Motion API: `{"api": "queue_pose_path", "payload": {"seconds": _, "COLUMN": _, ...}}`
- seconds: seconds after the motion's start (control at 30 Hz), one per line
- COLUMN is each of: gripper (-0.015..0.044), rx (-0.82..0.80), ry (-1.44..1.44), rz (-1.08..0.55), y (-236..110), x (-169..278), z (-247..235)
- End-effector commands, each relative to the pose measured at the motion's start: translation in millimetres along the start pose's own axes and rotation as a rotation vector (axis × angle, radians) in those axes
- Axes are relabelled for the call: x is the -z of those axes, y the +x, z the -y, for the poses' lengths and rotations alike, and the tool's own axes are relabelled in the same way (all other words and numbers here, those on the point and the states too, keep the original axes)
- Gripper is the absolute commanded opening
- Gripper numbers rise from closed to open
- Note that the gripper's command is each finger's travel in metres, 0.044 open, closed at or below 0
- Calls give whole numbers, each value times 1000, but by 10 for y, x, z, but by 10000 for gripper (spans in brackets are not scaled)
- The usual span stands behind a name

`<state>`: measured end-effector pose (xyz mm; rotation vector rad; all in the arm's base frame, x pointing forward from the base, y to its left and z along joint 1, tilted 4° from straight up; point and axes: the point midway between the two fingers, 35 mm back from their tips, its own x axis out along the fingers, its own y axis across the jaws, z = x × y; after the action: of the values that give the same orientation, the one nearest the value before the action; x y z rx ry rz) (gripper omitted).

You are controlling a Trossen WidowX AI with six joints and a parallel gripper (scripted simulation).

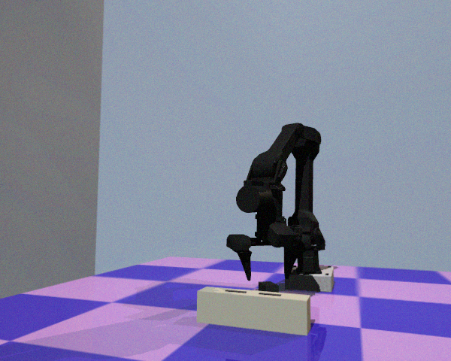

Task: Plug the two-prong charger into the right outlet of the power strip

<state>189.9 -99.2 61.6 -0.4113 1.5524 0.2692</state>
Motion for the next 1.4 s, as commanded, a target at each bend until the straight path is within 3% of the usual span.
{"api": "queue_pose_path", "payload": {"seconds": 0.0, "gripper": 440, "rx": 2, "ry": 1, "rz": -4, "y": 80, "x": 2, "z": 3}}
{"api": "queue_pose_path", "payload": {"seconds": 0.77, "gripper": 440, "rx": 1, "ry": 0, "rz": -5, "y": 406, "x": -8, "z": -5}}
{"api": "queue_pose_path", "payload": {"seconds": 1.2, "gripper": 99, "rx": -2, "ry": 3, "rz": -2, "y": 373, "x": -14, "z": -6}}
{"api": "queue_pose_path", "payload": {"seconds": 1.37, "gripper": 65, "rx": -2, "ry": 3, "rz": -2, "y": 373, "x": -14, "z": -6}}
